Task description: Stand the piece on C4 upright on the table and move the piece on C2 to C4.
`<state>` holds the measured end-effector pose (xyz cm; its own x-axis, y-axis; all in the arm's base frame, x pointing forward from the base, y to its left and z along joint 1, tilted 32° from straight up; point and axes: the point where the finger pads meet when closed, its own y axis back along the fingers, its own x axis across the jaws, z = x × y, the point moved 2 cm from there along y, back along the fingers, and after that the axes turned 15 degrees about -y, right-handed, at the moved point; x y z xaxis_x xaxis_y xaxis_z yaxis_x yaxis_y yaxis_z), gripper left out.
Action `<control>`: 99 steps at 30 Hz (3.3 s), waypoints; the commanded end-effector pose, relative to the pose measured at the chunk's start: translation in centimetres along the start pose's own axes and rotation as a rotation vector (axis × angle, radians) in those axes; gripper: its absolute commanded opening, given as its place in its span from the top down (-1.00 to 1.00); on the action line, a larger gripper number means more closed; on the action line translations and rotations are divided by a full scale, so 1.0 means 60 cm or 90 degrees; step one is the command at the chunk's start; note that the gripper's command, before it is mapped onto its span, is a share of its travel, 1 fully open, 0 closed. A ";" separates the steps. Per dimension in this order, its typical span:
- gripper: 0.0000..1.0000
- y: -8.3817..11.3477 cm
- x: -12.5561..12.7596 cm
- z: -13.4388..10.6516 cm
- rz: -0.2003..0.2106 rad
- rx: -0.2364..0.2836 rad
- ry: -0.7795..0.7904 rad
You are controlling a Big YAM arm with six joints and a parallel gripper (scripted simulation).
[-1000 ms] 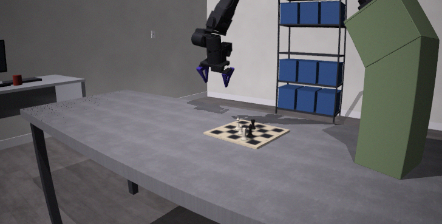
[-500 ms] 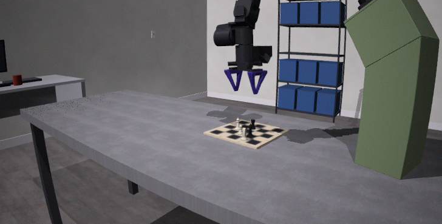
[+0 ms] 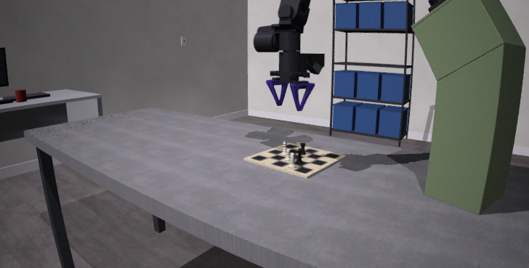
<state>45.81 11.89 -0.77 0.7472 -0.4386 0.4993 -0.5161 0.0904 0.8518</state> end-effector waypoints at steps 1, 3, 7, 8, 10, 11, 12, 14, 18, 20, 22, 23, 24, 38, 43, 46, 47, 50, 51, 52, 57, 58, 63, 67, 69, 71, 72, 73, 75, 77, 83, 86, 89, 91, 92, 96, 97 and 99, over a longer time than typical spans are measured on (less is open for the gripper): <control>-1.00 0.008 0.020 -0.004 0.015 0.008 -0.019; -1.00 0.008 0.020 -0.004 0.015 0.008 -0.017; -1.00 0.004 0.019 -0.003 0.014 0.006 0.001; -1.00 -0.002 0.017 -0.002 0.012 0.005 0.008; -1.00 -0.009 0.018 -0.003 0.011 0.003 0.036; -1.00 -0.011 0.017 -0.003 0.011 0.003 0.057; -1.00 -0.014 0.017 -0.003 0.011 0.003 0.083; -1.00 -0.020 0.017 -0.003 0.011 0.003 0.150; -1.00 -0.037 0.017 -0.004 0.011 0.002 0.330; -1.00 -0.047 0.017 -0.004 0.009 0.000 0.401; -1.00 -0.047 0.017 -0.004 0.009 0.000 0.401; -1.00 -0.035 0.034 -0.014 0.030 0.007 0.486; -1.00 -0.058 0.016 -0.004 0.009 -0.001 0.523; -1.00 -0.084 0.030 -0.012 0.030 -0.006 0.973; 0.35 -0.089 0.018 -0.002 0.019 -0.006 0.993; 0.35 -0.089 0.017 -0.002 0.019 -0.006 0.993; 0.35 -0.089 0.017 -0.002 0.019 -0.006 0.993; 0.35 -0.089 0.017 -0.002 0.019 -0.006 0.993; 0.35 -0.089 0.017 -0.002 0.019 -0.006 0.993; 0.35 -0.089 0.017 -0.002 0.019 -0.006 0.993; 0.35 -0.089 0.017 -0.002 0.019 -0.006 0.993; 0.35 -0.089 0.017 -0.002 0.019 -0.006 0.993; 0.35 -0.089 0.017 -0.002 0.019 -0.005 0.991; 0.35 -0.089 0.017 -0.002 0.019 -0.005 0.991; 0.35 -0.089 0.017 -0.002 0.019 -0.005 0.991; 0.35 -0.089 0.017 -0.002 0.019 -0.005 0.991; 0.35 -0.089 0.017 -0.002 0.019 -0.005 0.991; 0.35 -0.089 0.017 -0.002 0.019 -0.005 0.991; 0.35 -0.089 0.017 -0.002 0.019 -0.005 0.991; 0.35 -0.089 0.017 -0.002 0.019 -0.005 0.991; 0.35 -0.097 0.012 0.000 0.013 -0.005 0.993; 0.35 -0.101 0.012 -0.001 0.012 -0.005 0.994; 0.35 -0.100 0.019 -0.005 0.019 -0.005 0.993; 0.35 -0.090 0.030 -0.012 0.033 -0.006 0.988; 0.35 -0.099 0.022 -0.007 0.023 -0.005 0.992; 0.35 -0.115 0.012 -0.001 0.011 -0.004 0.995; 0.35 -0.117 0.012 -0.001 0.011 -0.004 0.995; 0.35 -0.116 0.018 -0.004 0.018 -0.005 0.993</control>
<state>49.09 11.50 -6.91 0.4217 0.8933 0.1554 -0.5115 0.0929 0.8543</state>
